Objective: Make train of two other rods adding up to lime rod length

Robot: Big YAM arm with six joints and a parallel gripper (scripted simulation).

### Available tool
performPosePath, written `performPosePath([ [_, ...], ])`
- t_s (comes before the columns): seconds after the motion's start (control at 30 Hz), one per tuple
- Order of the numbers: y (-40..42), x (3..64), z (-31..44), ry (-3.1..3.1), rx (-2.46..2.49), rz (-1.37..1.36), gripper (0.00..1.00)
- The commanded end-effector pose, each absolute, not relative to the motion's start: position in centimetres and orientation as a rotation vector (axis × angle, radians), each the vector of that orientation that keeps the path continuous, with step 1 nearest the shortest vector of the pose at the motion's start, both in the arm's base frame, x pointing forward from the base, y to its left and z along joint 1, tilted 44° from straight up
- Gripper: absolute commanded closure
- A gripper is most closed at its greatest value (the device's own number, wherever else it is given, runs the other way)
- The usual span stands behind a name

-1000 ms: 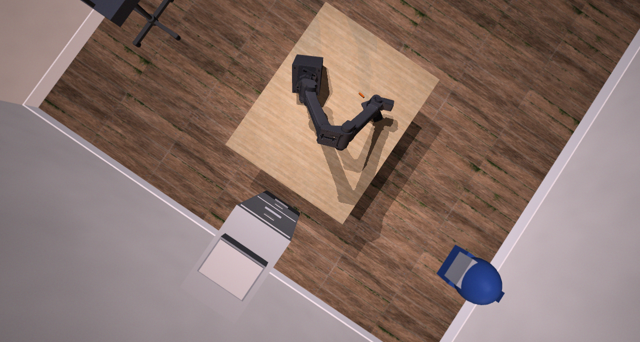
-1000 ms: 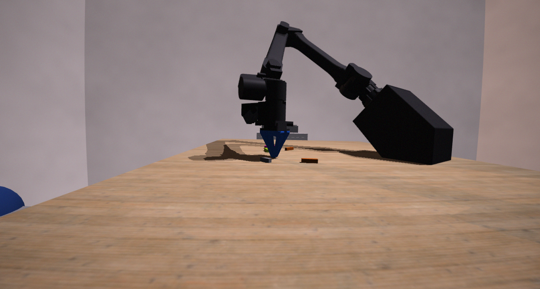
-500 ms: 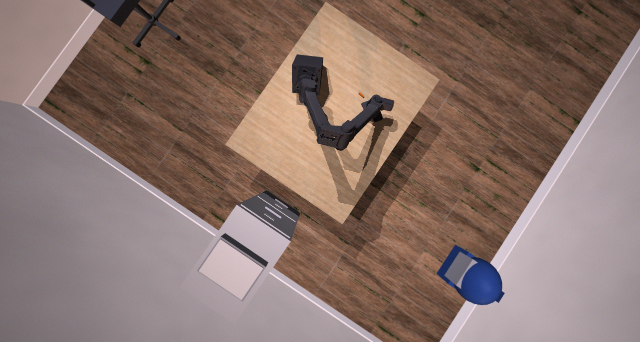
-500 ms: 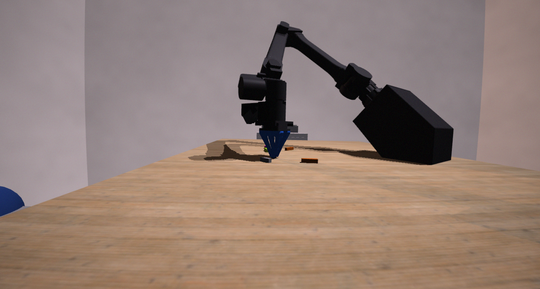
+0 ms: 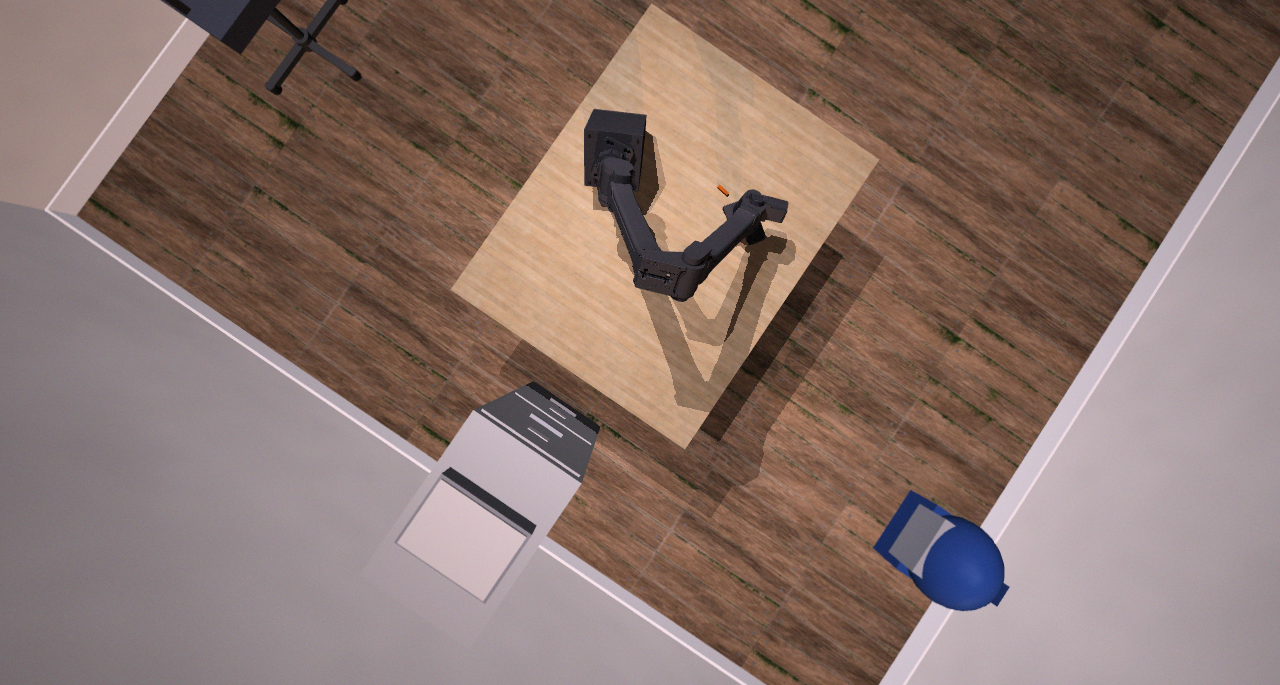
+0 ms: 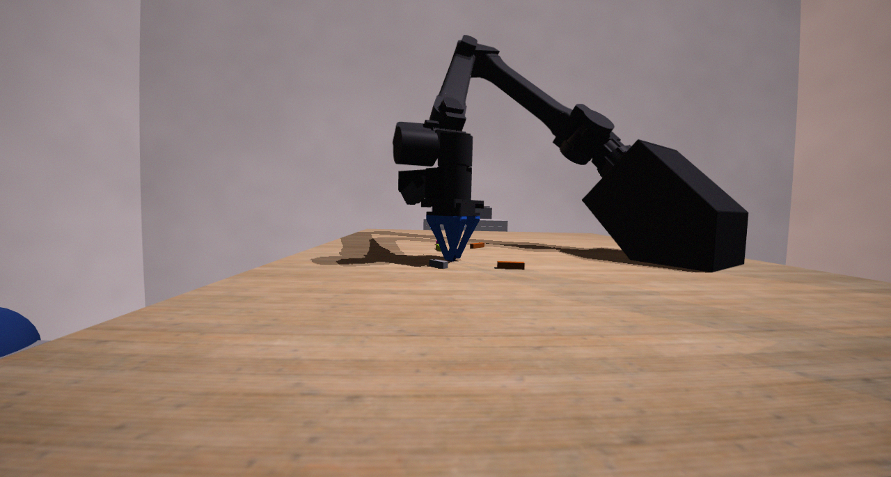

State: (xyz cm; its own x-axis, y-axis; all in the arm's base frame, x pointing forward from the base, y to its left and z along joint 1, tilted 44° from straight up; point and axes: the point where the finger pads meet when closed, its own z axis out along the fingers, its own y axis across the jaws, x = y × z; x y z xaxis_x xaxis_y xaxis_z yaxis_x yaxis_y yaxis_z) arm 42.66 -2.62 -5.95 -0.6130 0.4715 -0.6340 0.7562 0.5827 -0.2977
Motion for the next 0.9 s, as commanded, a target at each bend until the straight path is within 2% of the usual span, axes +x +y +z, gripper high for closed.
performPosePath([
  [0.0, -2.5, 44.0, -5.5, 2.303, 0.983, -0.745, 0.77],
  [0.87, 4.5, 42.5, 1.7, 2.290, 0.973, -0.702, 0.77],
])
